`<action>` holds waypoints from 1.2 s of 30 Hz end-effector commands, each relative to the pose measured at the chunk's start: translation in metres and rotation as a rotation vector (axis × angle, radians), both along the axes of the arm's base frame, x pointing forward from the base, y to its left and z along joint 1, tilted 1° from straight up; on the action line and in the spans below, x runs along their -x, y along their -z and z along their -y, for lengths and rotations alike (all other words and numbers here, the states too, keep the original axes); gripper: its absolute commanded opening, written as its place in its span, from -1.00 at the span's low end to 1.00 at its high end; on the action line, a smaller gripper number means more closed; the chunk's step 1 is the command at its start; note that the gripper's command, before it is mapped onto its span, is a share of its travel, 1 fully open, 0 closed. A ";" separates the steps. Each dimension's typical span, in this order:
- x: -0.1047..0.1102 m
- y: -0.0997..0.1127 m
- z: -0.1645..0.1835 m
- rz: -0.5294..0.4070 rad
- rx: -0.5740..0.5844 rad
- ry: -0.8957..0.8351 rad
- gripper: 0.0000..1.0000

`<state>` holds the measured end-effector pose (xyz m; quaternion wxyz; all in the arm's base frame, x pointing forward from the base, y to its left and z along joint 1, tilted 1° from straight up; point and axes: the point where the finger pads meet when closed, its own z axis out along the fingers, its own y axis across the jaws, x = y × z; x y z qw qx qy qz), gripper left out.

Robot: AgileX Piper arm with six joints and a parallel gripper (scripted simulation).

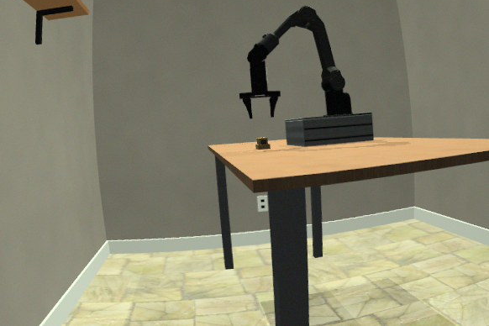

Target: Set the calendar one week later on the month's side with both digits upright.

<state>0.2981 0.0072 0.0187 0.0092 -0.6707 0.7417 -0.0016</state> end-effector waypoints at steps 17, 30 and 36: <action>-0.001 -0.044 0.001 0.007 0.001 0.002 1.00; 0.000 -0.085 0.001 0.005 0.001 0.002 1.00; 0.001 -0.085 0.001 0.005 0.001 0.002 1.00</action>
